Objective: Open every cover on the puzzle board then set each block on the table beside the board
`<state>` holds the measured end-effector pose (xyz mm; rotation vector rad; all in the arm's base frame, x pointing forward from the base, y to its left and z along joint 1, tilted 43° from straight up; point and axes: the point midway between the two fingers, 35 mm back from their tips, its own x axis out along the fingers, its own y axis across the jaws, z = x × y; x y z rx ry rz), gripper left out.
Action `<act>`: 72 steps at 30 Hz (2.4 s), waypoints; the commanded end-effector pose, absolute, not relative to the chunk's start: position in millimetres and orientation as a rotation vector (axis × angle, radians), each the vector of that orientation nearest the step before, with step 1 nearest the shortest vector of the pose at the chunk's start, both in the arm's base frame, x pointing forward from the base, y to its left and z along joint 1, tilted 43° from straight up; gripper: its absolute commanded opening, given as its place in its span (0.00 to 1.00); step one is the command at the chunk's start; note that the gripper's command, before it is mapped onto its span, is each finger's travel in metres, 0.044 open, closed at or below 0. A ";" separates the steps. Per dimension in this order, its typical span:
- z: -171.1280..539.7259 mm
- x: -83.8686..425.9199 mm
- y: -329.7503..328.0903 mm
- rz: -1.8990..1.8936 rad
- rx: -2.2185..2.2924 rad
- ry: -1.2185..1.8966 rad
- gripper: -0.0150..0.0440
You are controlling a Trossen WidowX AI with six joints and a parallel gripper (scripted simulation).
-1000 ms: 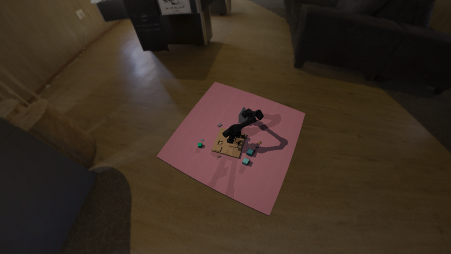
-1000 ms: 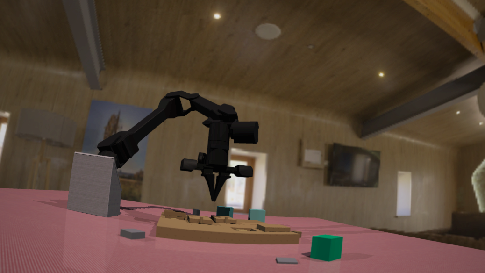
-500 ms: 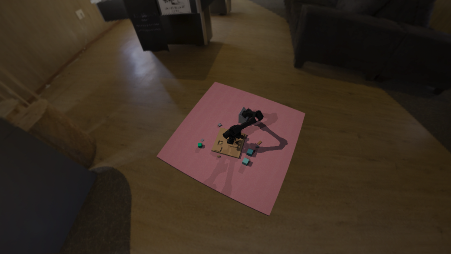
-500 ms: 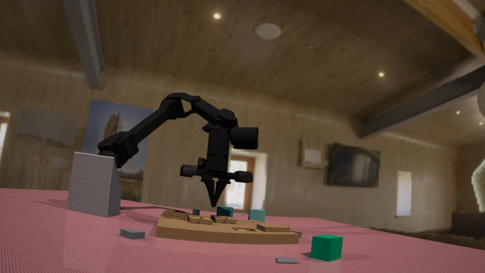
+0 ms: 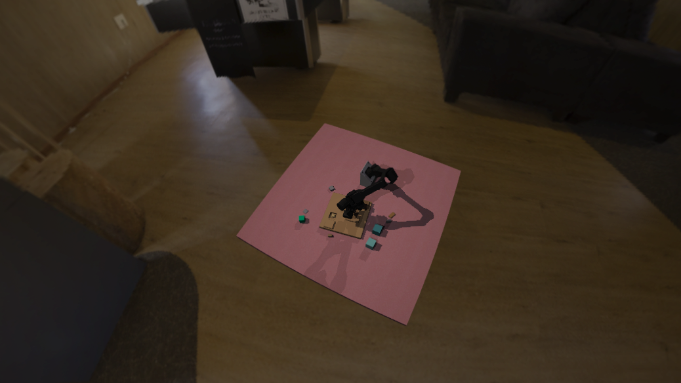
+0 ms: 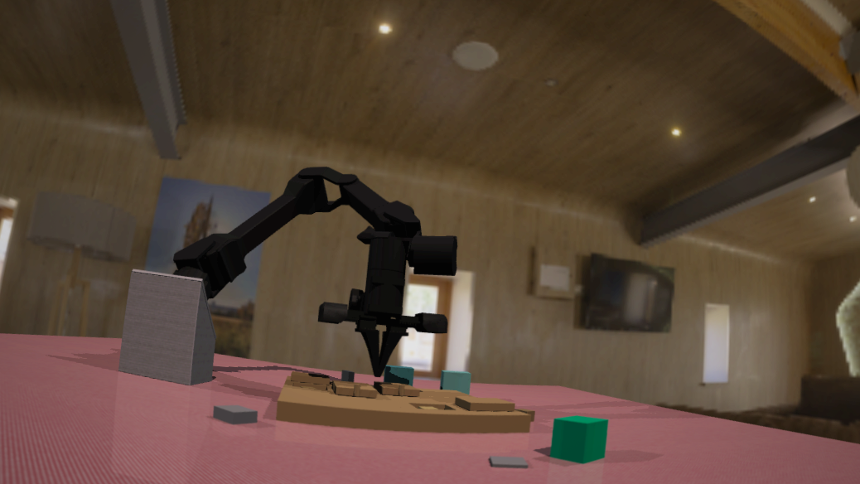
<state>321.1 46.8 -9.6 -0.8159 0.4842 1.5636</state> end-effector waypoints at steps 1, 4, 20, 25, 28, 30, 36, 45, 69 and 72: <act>-13.1 318.9 51.4 1.569 -0.807 0.487 0.25; -15.1 318.7 53.5 1.569 -0.806 0.486 0.25; -23.9 316.2 62.8 1.570 -0.805 0.485 0.25; -23.8 310.7 63.3 1.570 -0.805 0.485 0.25; -23.8 306.8 63.7 1.570 -0.804 0.485 0.25; -23.8 304.2 63.9 1.570 -0.804 0.486 0.25; -23.8 297.4 64.5 1.571 -0.804 0.486 0.25; -24.9 288.1 63.2 1.571 -0.804 0.486 0.25; -30.7 262.3 56.9 1.572 -0.803 0.488 0.25; -31.8 258.8 55.8 1.572 -0.803 0.488 0.25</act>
